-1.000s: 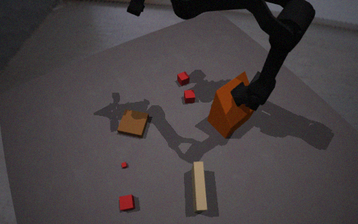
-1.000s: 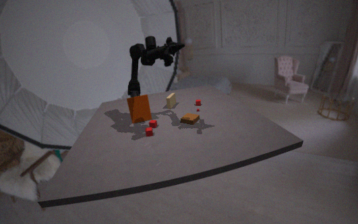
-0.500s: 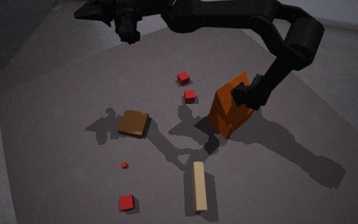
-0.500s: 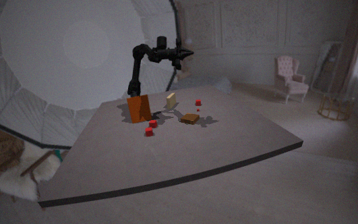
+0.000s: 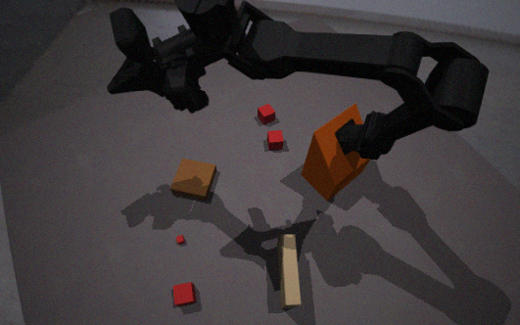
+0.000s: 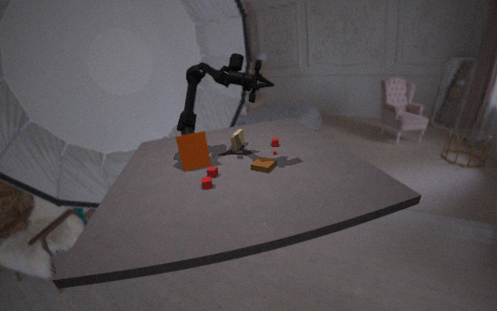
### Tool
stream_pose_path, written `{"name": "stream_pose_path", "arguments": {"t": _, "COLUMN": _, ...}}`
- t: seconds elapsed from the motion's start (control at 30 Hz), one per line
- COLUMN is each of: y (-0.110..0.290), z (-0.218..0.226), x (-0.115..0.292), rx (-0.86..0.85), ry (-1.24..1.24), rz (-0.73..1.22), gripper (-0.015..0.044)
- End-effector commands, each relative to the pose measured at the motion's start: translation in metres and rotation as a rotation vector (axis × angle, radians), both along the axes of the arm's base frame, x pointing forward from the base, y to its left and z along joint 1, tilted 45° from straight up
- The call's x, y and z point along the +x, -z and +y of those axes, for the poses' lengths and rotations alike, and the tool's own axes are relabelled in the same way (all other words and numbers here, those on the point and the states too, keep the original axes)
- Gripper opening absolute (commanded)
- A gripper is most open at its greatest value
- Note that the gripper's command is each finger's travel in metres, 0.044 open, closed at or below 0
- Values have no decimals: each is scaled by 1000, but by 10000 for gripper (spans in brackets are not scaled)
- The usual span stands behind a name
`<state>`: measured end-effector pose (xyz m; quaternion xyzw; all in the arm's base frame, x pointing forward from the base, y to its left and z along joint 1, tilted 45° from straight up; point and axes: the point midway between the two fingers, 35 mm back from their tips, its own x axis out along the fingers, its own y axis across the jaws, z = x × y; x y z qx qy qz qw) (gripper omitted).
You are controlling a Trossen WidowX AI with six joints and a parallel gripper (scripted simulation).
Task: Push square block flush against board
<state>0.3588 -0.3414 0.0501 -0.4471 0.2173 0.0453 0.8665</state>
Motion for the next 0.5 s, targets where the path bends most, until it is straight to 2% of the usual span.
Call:
{"name": "stream_pose_path", "arguments": {"t": 0.0, "y": 1, "z": 26, "x": 11, "rx": 143, "ry": -7, "rz": 23, "gripper": 0}}
{"name": "stream_pose_path", "arguments": {"t": 0.47, "y": -7, "z": 113, "x": 37, "rx": 607, "ry": 21, "rz": 153, "gripper": 0}}
